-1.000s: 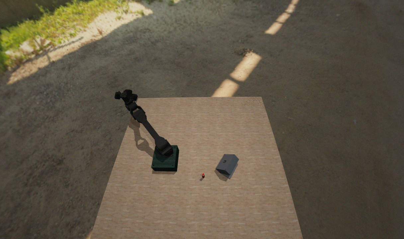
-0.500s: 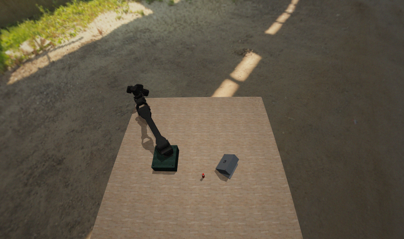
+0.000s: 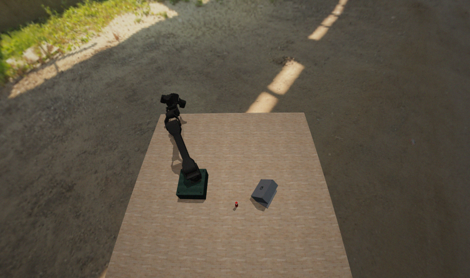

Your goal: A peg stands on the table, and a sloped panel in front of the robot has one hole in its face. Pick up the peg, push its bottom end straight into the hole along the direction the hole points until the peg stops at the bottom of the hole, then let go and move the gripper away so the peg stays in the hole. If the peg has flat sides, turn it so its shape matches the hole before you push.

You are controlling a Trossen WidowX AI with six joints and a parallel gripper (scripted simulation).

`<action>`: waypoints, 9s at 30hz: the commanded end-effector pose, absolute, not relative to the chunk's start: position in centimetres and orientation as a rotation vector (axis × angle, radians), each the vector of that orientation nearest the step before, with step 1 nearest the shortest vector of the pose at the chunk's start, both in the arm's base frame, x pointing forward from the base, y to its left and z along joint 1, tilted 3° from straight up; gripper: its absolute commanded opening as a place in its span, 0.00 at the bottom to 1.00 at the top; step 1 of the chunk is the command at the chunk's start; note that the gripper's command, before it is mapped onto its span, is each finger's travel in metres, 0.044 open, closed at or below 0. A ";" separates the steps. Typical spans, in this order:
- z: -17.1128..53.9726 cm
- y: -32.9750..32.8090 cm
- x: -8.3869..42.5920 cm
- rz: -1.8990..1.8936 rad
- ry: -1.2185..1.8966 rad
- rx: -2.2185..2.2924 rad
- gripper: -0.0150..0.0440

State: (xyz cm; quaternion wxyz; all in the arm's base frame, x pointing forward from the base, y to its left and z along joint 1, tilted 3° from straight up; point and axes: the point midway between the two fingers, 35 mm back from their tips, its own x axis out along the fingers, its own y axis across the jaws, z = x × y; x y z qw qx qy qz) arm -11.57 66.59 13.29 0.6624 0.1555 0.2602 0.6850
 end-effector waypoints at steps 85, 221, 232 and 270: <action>8.1 33.9 43.4 0.401 0.801 0.159 1.00; 1.6 -20.0 22.3 -0.732 1.467 0.646 1.00; -0.2 -20.1 22.2 -0.732 1.467 0.646 1.00; -1.8 -20.3 22.2 -0.738 1.460 0.644 0.28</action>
